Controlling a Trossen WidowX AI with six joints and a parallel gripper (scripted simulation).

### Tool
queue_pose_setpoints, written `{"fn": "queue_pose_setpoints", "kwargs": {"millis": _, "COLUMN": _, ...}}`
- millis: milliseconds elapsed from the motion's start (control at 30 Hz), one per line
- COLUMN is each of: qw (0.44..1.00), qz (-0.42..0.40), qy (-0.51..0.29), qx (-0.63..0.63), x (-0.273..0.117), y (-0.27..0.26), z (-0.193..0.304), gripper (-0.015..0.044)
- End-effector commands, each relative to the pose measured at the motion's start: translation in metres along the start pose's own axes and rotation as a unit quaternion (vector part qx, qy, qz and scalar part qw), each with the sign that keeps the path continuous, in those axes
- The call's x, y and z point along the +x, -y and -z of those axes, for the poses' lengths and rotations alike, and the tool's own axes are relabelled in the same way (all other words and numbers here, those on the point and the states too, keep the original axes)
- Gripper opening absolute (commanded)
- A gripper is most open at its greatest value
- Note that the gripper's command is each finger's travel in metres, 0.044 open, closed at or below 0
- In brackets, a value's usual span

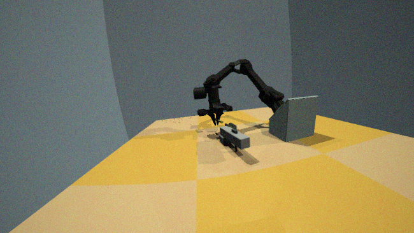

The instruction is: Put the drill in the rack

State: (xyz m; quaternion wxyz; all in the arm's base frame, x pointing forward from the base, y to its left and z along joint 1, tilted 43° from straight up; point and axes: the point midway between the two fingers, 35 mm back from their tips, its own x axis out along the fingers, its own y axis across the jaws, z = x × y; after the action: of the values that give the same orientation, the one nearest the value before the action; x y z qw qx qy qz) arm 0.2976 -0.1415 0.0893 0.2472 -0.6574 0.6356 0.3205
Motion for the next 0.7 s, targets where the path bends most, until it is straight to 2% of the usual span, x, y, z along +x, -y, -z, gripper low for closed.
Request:
{"fn": "queue_pose_setpoints", "kwargs": {"millis": 0, "qw": 1.0, "qz": 0.002, "qy": -0.001, "qx": 0.003, "x": -0.0032, "y": 0.0009, "z": -0.0003, "gripper": 0.0}}
{"fn": "queue_pose_setpoints", "kwargs": {"millis": 667, "qw": 1.0, "qz": 0.002, "qy": -0.001, "qx": 0.003, "x": -0.0112, "y": 0.0023, "z": -0.0022, "gripper": 0.0}}
